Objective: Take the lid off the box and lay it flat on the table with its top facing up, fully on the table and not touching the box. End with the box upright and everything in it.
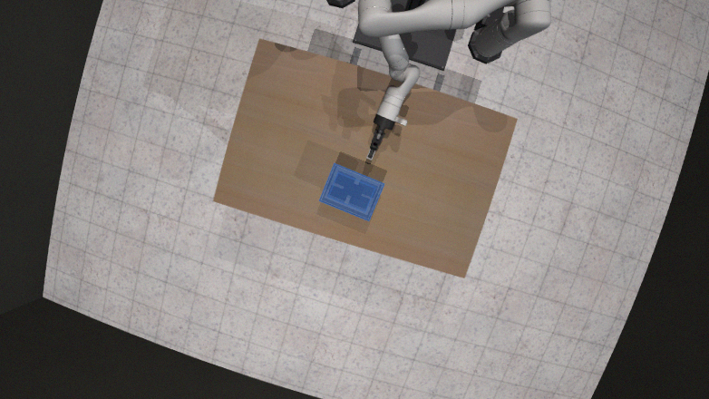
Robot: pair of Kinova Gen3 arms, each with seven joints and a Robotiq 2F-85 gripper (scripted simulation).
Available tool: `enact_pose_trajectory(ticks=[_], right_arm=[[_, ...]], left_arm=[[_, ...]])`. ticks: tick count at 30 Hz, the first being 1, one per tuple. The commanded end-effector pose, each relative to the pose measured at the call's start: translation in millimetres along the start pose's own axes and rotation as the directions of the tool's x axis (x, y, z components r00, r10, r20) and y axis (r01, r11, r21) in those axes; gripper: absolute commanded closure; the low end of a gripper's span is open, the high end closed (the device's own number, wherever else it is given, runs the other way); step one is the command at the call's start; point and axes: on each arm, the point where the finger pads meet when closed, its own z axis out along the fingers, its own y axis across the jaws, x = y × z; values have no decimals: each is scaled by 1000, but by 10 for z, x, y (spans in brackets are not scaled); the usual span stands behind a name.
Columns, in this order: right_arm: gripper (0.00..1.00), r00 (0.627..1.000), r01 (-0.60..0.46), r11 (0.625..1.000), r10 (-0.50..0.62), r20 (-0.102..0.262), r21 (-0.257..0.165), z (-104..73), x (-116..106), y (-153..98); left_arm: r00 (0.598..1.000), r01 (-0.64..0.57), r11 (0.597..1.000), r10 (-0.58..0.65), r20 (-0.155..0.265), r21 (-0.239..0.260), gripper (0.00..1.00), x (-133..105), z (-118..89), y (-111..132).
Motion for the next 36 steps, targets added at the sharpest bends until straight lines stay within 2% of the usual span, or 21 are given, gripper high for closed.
enact_pose_trajectory(ticks=[1,17,36], right_arm=[[2,1000,0,1000,0,2,0,-7,-4,-1],[2,1000,0,1000,0,2,0,-7,-4,-1],[2,1000,0,1000,0,2,0,-7,-4,-1]], left_arm=[[1000,1,1000,-1,0,-2,552,-4,3,11],[1000,1,1000,-1,0,-2,552,-4,111,11],[1000,1,1000,-1,0,-2,552,-4,456,12]])
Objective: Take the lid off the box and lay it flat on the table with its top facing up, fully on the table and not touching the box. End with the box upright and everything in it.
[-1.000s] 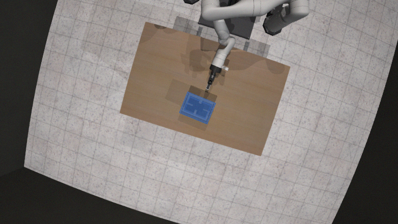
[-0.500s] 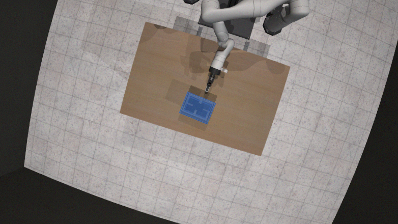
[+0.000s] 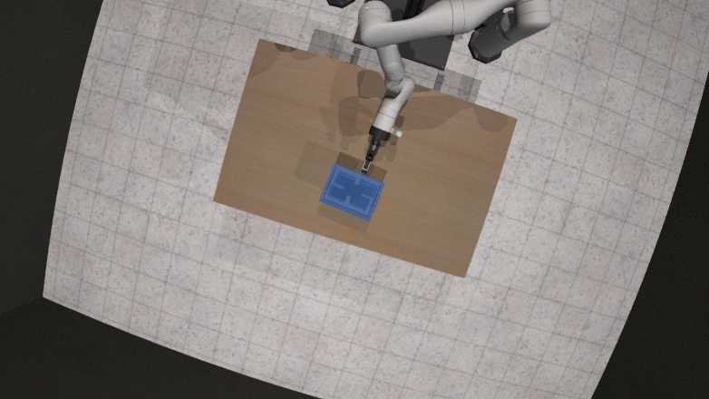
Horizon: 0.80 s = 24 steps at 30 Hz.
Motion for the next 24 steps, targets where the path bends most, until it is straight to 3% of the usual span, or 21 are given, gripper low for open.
enact_pose_trajectory(ticks=[1,13,24], right_arm=[[2,1000,0,1000,0,2,0,-7,-4,-1],[2,1000,0,1000,0,2,0,-7,-4,-1],[2,1000,0,1000,0,2,0,-7,-4,-1]], left_arm=[[1000,1,1000,-1,0,-2,552,-4,52,13],[1000,1,1000,-1,0,-2,552,-4,233,13],[1000,1,1000,-1,0,-2,552,-4,277,14]])
